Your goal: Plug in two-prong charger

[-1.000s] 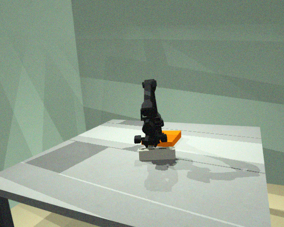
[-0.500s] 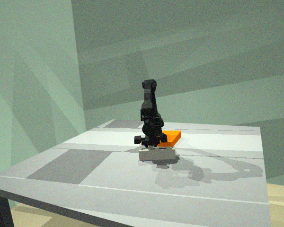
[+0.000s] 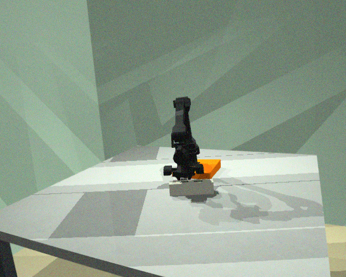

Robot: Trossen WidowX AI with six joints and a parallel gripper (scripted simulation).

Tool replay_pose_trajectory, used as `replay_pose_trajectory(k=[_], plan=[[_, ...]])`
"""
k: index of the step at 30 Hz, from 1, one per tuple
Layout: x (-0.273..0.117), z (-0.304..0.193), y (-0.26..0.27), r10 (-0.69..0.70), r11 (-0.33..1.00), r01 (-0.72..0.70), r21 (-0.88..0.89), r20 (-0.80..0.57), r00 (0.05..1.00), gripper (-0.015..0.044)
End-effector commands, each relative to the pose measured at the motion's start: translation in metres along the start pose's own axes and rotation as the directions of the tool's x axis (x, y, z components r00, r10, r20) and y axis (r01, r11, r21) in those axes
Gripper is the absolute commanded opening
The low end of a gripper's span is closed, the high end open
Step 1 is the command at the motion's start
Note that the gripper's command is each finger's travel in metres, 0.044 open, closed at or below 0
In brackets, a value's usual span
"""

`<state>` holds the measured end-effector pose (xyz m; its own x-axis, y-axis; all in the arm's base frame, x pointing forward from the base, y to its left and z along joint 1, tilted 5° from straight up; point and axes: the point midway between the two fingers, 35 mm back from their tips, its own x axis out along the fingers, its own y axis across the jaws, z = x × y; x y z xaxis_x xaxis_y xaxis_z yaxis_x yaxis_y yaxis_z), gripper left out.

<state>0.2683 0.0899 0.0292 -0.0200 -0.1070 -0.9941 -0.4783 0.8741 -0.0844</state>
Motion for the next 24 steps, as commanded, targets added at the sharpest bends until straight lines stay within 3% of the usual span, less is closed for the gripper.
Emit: replay_pose_trajectory(k=[1, 8, 24], plan=[[0.0, 0.0001, 0.0, 0.0, 1.0, 0.0, 0.0, 0.0, 1.0, 0.0], [0.0, 0.0001, 0.0, 0.0, 1.0, 0.0, 0.0, 0.0, 1.0, 0.0], [0.0, 0.0, 0.0, 0.0, 1.0, 0.0, 0.0, 0.001, 1.0, 0.042]])
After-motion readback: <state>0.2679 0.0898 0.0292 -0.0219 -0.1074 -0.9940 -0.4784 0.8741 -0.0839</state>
